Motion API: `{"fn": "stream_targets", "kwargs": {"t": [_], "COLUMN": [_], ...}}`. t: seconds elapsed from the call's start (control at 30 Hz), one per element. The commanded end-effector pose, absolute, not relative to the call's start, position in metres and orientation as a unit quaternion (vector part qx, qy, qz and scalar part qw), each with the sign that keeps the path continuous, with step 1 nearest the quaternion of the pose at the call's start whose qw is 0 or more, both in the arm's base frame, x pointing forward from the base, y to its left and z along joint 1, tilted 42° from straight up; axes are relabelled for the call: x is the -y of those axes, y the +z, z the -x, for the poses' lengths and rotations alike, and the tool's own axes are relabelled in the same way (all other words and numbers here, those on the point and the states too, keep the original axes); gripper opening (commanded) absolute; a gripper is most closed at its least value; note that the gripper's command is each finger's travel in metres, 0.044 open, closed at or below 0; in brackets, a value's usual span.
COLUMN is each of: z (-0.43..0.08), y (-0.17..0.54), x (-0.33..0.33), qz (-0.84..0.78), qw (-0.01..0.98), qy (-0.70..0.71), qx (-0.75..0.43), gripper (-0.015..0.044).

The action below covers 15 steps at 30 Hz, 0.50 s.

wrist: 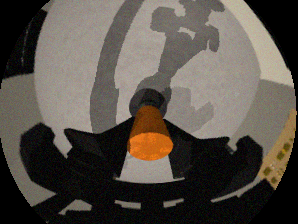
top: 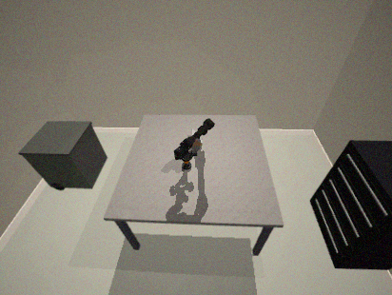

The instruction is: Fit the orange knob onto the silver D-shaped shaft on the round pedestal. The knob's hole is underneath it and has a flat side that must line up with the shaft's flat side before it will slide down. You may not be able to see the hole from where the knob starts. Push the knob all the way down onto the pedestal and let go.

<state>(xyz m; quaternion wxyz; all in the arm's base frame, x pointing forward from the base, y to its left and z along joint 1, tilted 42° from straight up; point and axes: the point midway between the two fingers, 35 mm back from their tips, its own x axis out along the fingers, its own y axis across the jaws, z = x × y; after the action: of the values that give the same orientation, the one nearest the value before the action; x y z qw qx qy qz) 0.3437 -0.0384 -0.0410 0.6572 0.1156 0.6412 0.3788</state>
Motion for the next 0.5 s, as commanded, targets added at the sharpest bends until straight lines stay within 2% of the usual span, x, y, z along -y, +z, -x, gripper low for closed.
{"fn": "stream_targets", "kwargs": {"t": [0.0, 0.47], "z": [-0.3438, -0.3421], "y": [-0.0413, -0.0381], "x": [0.0383, 0.0411], "qz": [-0.117, -0.117], "qw": [0.658, 0.658], "qy": [0.378, 0.378], "qx": [-0.640, -0.641], "gripper": [0.0000, 0.0000]}}
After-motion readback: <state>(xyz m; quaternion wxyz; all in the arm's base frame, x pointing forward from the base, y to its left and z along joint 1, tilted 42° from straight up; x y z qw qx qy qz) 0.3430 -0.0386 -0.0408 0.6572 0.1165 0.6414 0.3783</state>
